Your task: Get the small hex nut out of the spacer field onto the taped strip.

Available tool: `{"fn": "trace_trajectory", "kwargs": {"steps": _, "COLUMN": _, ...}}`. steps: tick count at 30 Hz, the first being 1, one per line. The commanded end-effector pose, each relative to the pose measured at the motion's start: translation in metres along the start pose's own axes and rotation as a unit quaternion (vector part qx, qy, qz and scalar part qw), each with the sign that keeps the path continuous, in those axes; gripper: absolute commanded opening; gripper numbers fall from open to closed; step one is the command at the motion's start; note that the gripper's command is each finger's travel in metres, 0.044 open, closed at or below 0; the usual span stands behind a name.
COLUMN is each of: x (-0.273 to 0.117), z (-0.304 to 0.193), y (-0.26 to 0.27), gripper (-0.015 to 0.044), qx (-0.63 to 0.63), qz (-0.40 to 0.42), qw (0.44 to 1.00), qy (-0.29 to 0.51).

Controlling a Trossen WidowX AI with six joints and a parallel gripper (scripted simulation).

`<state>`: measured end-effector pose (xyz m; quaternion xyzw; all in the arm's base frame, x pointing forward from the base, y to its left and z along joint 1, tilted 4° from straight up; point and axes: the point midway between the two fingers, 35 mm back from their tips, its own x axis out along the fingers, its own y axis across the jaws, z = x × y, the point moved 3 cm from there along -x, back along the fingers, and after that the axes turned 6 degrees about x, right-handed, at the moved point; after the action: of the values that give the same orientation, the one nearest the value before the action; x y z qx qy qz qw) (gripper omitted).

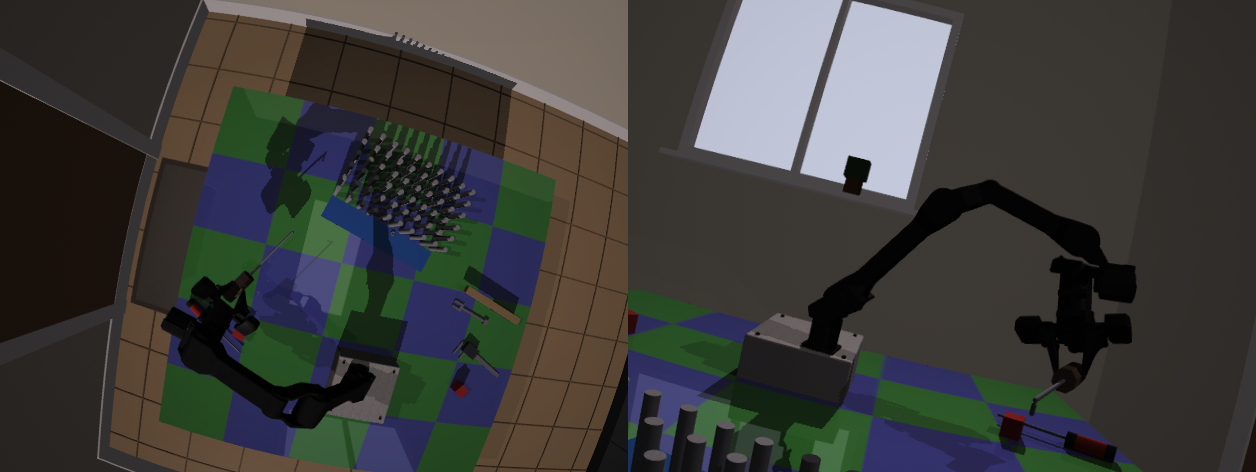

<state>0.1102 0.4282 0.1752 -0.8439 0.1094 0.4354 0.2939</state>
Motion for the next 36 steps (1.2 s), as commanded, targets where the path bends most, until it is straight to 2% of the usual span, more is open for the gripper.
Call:
{"fn": "trace_trajectory", "kwargs": {"steps": 1, "x": 0.002, "z": 0.000, "y": -0.001, "gripper": 0.0000, "qx": 0.005, "qz": -0.005, "qw": 1.000, "qy": 0.003}}
{"fn": "trace_trajectory", "kwargs": {"steps": 36, "x": 0.035, "z": 0.020, "y": 0.006, "gripper": 0.0000, "qx": 0.005, "qz": -0.005, "qw": 1.000, "qy": 0.003}}
